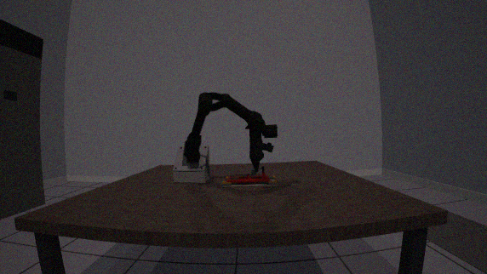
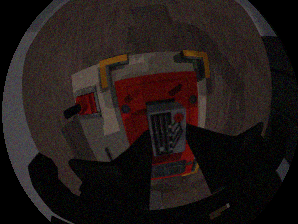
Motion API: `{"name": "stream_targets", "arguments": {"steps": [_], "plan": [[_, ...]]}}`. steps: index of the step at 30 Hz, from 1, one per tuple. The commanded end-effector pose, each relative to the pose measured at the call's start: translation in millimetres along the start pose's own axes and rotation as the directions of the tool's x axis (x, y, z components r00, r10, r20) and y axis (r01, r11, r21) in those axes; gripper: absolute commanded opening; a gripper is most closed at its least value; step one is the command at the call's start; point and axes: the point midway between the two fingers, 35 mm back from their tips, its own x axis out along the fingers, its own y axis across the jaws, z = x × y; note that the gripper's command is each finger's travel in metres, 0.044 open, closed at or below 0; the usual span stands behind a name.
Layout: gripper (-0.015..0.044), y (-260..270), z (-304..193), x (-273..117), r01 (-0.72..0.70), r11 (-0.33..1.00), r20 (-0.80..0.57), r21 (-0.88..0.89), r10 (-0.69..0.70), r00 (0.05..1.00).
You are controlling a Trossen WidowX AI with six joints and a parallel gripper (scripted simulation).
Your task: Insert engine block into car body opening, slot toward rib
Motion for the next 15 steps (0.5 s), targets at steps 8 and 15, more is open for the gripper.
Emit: {"name": "stream_targets", "arguments": {"steps": [8,15], "plan": [[0.016,-0.2,-0.4,2.5,0.004,1.0,-0.001,-0.006,-0.004,1.0],[0.016,-0.2,-0.4,3.6,0.004,1.0,-0.001,-0.006,-0.004,1.0]]}}
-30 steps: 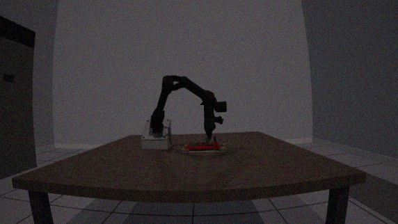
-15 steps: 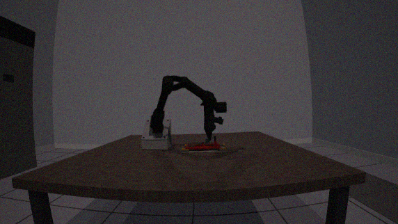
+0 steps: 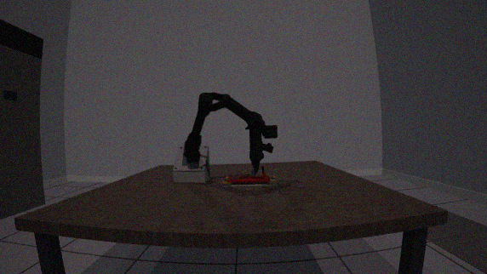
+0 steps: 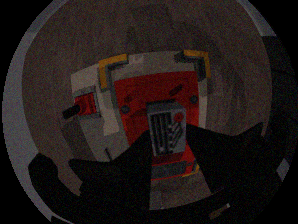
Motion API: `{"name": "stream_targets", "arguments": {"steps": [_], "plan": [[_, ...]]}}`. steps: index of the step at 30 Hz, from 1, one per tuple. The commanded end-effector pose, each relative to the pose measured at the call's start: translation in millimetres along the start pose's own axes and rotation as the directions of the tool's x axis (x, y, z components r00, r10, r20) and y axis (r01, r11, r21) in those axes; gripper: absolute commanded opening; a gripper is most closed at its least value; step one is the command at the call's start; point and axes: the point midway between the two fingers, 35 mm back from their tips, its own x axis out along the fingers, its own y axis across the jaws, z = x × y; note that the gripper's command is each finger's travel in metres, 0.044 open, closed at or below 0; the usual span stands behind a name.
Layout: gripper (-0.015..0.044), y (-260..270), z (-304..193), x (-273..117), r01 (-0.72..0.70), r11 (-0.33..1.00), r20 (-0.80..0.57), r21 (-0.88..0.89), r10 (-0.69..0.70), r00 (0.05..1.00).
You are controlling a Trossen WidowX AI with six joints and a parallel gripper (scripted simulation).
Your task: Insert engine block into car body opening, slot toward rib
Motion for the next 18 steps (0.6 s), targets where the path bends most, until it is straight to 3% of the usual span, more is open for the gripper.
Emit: {"name": "stream_targets", "arguments": {"steps": [1,18], "plan": [[0.016,-0.2,-0.4,1.3,0.004,1.0,-0.001,-0.006,-0.004,1.0],[0.016,-0.2,-0.4,4.1,0.004,1.0,-0.001,-0.006,-0.004,1.0]]}}
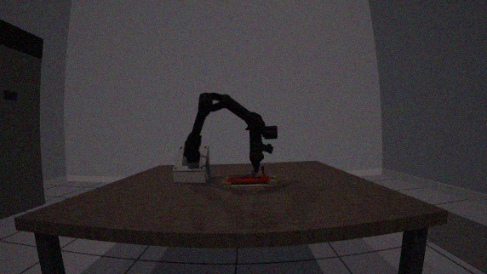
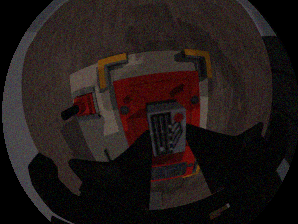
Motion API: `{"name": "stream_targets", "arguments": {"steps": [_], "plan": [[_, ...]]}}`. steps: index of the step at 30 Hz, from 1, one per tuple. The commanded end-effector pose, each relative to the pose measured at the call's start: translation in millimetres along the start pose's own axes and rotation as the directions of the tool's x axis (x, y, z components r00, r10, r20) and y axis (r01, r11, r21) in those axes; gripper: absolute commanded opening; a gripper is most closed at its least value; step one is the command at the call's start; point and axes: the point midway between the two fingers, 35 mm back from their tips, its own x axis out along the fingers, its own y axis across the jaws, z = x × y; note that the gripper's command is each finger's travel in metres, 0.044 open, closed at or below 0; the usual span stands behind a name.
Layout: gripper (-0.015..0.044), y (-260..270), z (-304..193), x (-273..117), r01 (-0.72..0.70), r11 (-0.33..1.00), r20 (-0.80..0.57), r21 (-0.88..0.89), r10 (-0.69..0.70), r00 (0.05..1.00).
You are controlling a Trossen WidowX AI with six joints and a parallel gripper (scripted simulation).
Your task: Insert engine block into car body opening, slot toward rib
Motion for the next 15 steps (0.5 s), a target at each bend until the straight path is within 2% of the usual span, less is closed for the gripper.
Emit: {"name": "stream_targets", "arguments": {"steps": [1,15], "plan": [[0.016,-0.2,-0.4,1.3,0.004,1.0,-0.001,-0.006,-0.004,1.0],[0.016,-0.2,-0.4,3.7,0.004,1.0,-0.001,-0.006,-0.004,1.0]]}}
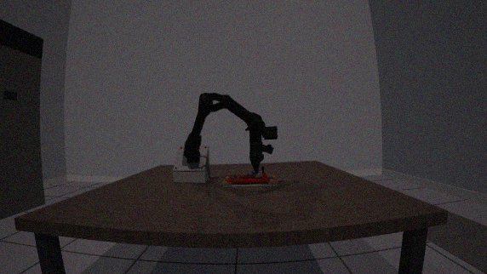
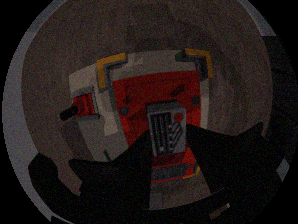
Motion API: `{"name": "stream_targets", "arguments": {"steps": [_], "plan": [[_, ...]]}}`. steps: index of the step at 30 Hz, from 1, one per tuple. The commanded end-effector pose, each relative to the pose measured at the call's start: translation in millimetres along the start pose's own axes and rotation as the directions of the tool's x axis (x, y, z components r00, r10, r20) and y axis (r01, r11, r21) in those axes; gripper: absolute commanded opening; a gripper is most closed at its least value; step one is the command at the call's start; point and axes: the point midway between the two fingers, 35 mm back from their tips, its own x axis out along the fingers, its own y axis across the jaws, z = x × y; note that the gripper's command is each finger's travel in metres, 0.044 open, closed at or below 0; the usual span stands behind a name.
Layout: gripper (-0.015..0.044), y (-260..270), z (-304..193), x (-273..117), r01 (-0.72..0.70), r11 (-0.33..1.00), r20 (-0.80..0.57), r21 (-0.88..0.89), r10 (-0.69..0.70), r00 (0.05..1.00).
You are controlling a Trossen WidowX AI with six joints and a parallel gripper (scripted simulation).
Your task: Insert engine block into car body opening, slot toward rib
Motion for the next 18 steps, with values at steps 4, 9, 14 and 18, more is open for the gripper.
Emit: {"name": "stream_targets", "arguments": {"steps": [4,9,14,18], "plan": [[0.016,-0.2,-0.3,1.8,0.004,1.0,-0.001,-0.006,-0.004,1.0],[0.016,-0.2,-0.3,2.7,0.004,1.0,-0.001,-0.006,-0.004,1.0],[0.016,-0.2,-0.4,3.5,0.004,1.0,-0.001,-0.006,-0.004,1.0],[0.016,-0.2,-0.4,4.2,0.004,1.0,-0.001,-0.006,-0.004,1.0]]}}
